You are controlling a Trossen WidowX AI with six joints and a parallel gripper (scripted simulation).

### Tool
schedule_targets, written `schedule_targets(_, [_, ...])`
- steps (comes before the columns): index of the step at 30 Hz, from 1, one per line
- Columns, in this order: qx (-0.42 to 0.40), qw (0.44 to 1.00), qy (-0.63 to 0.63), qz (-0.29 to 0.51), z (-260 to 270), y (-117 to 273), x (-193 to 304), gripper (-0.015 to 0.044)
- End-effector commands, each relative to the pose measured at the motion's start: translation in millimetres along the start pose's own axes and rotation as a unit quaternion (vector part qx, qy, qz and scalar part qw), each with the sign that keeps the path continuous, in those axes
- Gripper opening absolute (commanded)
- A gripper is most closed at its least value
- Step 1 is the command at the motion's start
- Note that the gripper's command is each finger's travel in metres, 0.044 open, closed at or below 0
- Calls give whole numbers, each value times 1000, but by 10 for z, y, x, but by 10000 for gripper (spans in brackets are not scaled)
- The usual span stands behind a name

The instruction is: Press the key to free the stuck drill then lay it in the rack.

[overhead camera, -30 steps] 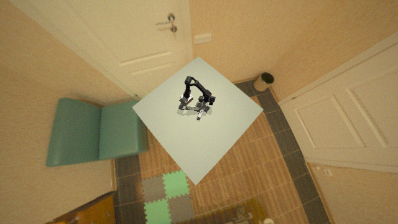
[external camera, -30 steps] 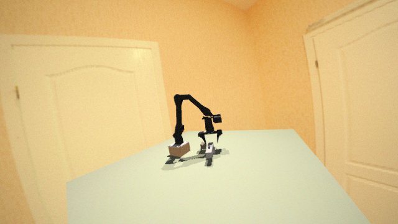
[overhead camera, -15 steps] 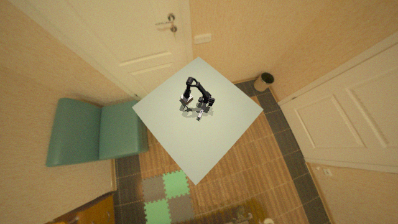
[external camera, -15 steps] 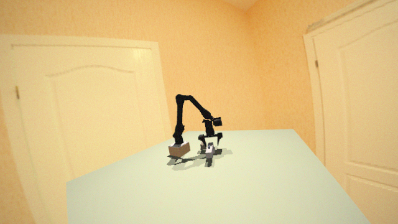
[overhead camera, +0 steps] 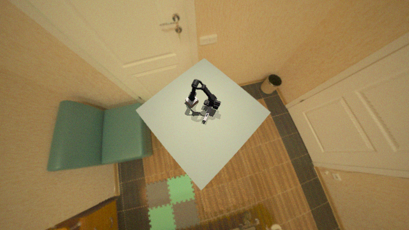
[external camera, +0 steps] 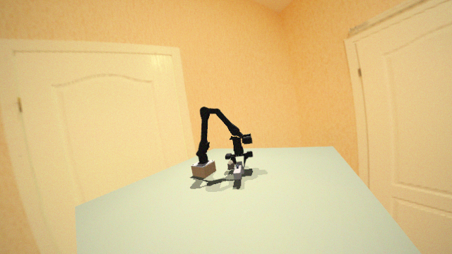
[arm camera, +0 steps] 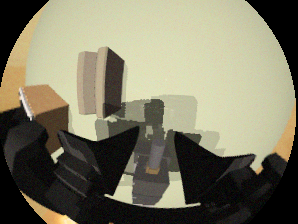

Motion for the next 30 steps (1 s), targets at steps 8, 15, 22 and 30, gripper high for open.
schedule_targets(8, [0, 1000, 0, 0, 0, 3, -2, 0])
schedule_targets(15, [0, 1000, 1, 0, 3, 0, -36, 0])
schedule_targets(22, [0, 1000, 1, -1, 7, -3, -105, 0])
schedule_targets(30, [0, 1000, 1, -1, 13, -5, -220, 0])
Point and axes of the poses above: the point midway between the two fingers, 35 mm back from their tips, its own y axis back along the fingers, its own z axis across the jaws, x = y × z, the point moved 4 cm from there along y, back along the fingers, and after that the axes turned 4 degrees about -y, right-handed, at the moved point
